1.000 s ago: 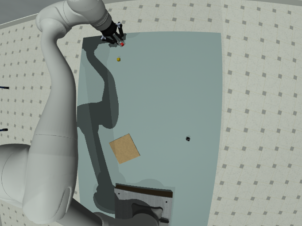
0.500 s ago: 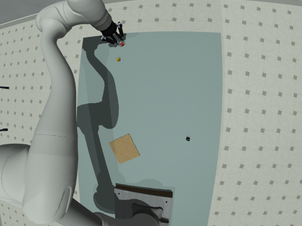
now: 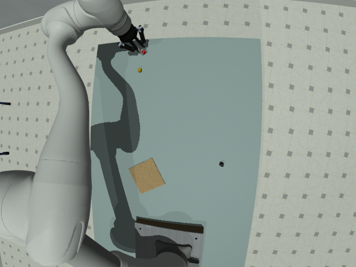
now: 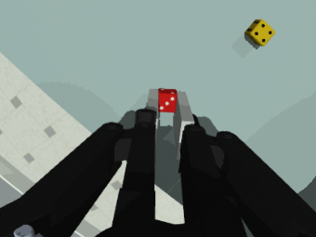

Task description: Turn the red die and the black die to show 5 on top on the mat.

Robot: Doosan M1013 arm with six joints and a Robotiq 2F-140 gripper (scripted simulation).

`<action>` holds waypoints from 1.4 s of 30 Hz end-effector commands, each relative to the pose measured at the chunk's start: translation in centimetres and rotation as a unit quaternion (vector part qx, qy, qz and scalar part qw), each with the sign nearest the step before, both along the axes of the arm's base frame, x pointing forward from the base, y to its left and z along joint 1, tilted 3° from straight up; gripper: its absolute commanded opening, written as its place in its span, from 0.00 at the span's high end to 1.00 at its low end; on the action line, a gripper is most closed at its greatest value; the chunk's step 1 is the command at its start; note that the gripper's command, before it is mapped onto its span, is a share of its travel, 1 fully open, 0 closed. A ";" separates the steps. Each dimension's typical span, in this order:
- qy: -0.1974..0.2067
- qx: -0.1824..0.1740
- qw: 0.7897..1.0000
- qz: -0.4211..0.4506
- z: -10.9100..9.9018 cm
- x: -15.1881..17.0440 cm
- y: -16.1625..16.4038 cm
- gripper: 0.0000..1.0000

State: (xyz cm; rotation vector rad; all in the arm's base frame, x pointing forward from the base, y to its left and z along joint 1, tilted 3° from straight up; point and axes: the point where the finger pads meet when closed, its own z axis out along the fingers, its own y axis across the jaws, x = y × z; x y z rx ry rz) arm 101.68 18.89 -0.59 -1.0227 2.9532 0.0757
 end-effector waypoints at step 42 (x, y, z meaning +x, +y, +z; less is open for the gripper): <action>-0.004 0.003 1.000 0.018 8.8 0.3 -0.1 0.84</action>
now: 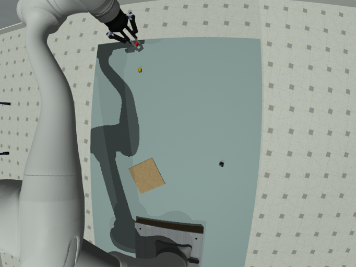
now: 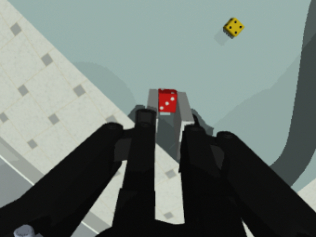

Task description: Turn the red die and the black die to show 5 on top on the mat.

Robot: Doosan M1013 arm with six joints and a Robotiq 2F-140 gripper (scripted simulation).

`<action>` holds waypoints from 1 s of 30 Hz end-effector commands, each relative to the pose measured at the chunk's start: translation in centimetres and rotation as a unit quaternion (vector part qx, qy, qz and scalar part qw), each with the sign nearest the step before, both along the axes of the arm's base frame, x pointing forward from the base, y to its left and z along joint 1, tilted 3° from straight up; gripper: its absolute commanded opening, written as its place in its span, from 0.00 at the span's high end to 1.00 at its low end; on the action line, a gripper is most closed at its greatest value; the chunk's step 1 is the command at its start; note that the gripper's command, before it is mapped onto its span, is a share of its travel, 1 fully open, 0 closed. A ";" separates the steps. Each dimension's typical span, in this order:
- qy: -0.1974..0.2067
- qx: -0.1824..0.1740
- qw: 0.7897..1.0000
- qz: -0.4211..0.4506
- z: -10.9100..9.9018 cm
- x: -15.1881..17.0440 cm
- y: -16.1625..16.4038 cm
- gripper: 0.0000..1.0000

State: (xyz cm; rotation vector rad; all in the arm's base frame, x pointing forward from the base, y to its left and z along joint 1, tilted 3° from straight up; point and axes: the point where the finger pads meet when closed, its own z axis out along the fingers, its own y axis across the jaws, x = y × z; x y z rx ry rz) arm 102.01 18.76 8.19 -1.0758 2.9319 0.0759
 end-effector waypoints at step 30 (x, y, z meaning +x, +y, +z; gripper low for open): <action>-0.297 0.251 0.921 -0.016 -0.6 -1.4 -1.4 0.84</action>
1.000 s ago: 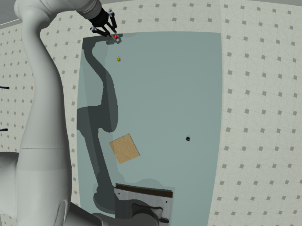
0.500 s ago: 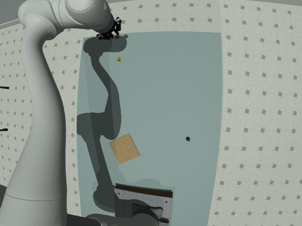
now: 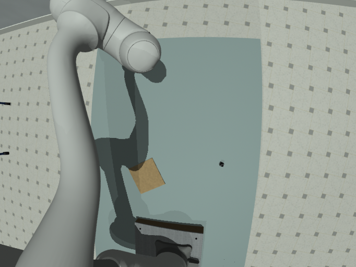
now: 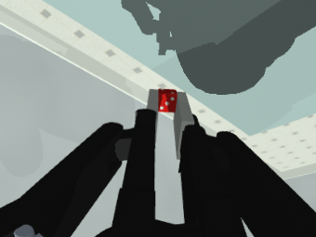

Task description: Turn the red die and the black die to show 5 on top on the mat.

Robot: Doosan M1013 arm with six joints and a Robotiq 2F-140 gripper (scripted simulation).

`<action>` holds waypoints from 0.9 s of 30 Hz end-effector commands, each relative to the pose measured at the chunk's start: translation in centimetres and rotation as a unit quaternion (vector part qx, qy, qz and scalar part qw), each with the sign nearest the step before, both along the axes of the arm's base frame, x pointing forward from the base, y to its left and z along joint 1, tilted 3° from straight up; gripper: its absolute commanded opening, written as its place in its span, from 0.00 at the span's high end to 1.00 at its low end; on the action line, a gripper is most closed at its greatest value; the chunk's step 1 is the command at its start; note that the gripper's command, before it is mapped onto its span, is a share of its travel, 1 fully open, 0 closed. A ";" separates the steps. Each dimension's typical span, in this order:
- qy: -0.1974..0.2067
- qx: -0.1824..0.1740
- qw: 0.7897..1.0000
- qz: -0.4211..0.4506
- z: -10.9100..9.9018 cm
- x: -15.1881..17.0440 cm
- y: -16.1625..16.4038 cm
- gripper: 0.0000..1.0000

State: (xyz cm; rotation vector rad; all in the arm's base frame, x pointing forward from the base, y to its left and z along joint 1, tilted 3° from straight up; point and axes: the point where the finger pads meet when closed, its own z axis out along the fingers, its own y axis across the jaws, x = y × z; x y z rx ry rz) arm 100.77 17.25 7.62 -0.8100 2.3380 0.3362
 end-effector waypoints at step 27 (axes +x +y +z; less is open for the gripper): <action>-0.157 0.135 0.978 0.005 -0.8 -0.8 -0.3 0.84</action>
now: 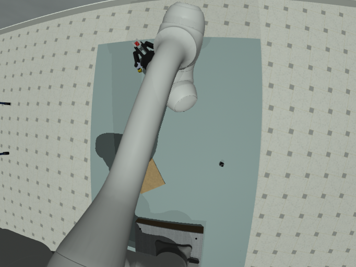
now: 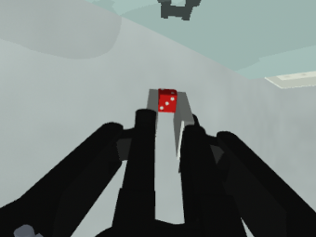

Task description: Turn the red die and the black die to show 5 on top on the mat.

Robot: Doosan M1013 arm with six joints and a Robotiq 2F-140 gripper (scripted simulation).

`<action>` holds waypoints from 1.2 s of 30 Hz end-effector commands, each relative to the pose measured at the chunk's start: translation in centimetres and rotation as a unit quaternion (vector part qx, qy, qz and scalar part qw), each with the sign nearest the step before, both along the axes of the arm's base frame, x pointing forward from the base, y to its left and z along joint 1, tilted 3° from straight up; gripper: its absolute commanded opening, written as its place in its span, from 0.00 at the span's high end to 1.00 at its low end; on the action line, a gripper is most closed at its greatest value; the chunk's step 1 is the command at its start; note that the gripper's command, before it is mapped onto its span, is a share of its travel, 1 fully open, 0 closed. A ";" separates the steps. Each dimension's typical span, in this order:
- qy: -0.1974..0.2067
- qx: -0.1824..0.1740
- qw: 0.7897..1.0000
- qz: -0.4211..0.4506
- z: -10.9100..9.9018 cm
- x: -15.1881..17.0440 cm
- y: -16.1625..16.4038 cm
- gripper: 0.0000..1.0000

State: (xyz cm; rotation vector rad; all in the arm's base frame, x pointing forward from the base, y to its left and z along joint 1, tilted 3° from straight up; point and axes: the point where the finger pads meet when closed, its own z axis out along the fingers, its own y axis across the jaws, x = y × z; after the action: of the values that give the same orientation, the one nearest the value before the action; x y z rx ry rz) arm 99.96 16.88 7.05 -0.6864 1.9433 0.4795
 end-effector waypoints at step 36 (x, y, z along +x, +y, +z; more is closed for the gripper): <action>0.000 0.000 1.000 0.001 -7.7 -0.1 0.5 0.84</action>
State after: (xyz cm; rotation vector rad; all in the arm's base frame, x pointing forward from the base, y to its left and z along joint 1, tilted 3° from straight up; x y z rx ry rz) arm 99.83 17.35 -0.64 -0.6873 1.9434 0.4813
